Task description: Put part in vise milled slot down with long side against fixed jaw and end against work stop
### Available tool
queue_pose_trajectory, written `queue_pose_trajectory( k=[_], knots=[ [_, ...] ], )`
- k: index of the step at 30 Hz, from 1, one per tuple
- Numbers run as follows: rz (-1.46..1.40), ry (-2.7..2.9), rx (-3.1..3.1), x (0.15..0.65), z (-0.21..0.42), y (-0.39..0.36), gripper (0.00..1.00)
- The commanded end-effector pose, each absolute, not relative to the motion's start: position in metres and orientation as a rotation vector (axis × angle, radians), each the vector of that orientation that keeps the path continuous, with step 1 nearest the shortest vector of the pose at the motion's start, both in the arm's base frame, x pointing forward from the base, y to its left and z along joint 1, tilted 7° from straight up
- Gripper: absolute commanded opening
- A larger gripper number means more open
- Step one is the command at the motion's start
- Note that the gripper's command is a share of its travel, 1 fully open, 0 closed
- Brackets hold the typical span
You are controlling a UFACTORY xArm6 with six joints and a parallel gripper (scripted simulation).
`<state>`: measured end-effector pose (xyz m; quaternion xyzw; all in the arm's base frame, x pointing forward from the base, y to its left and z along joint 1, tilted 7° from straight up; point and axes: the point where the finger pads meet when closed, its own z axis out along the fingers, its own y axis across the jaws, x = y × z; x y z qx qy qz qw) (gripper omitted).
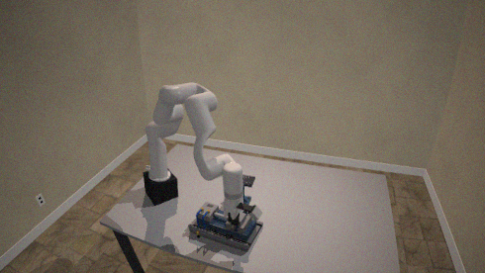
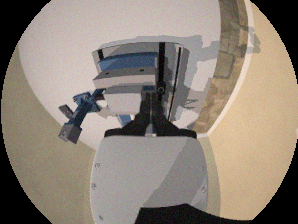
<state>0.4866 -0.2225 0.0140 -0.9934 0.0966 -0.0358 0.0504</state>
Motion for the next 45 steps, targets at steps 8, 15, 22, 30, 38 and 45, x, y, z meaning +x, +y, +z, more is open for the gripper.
queue_pose_trajectory(
  k=[8,15,22,30,38,45],
  knots=[
    [-0.106,0.272,-3.024,0.490,0.015,-0.217,0.00],
    [-0.106,0.272,-3.024,0.488,0.014,-0.226,0.00],
    [-0.106,0.272,-3.024,0.486,0.012,-0.237,0.00],
    [-0.106,0.272,-3.024,0.485,0.012,-0.245,0.00],
    [-0.106,0.272,-3.024,0.484,0.012,-0.246,0.00],
    [-0.106,0.272,-3.024,0.484,0.015,-0.246,0.00]
  ],
)
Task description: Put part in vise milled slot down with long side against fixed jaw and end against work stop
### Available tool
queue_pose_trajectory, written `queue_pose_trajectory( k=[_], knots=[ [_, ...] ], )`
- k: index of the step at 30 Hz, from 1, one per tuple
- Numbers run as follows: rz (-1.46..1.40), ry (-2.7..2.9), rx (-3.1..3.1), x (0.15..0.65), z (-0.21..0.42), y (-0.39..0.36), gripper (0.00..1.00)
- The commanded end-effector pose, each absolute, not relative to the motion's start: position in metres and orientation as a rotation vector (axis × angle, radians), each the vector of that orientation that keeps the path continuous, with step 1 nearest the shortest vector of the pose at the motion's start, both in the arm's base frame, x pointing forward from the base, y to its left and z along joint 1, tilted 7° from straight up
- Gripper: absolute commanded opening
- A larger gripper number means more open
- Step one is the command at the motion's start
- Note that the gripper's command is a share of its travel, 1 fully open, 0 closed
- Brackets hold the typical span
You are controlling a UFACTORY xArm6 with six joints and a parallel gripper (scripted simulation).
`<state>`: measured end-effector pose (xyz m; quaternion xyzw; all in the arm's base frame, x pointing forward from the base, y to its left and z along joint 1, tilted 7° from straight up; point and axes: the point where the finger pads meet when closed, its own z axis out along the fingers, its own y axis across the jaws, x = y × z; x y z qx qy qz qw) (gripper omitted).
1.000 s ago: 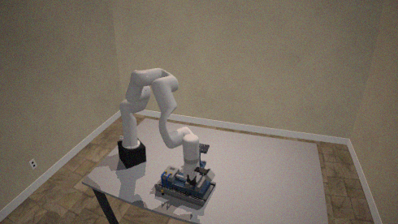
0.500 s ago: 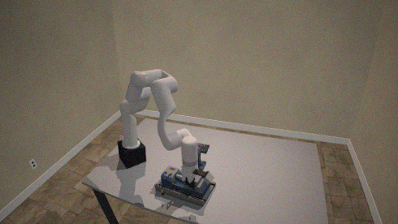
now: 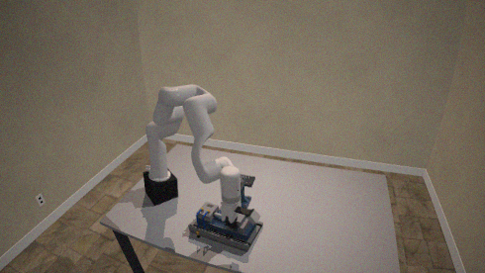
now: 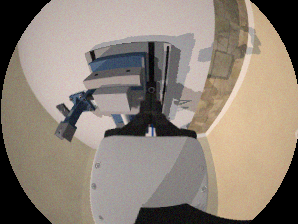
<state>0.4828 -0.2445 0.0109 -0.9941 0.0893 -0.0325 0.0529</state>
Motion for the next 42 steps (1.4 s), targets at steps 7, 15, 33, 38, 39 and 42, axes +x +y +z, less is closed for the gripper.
queue_pose_trajectory(
  k=[7,15,33,38,39,42],
  knots=[
    [-0.106,0.272,-3.024,0.483,0.027,-0.247,0.00],
    [-0.106,0.272,-3.024,0.482,0.041,-0.248,0.00],
    [-0.106,0.272,-3.024,0.480,0.071,-0.251,0.00],
    [-0.106,0.272,-3.024,0.480,0.073,-0.251,0.00],
    [-0.106,0.272,-3.024,0.480,0.073,-0.251,0.00],
    [-0.106,0.272,-3.024,0.480,0.073,-0.251,0.00]
  ],
)
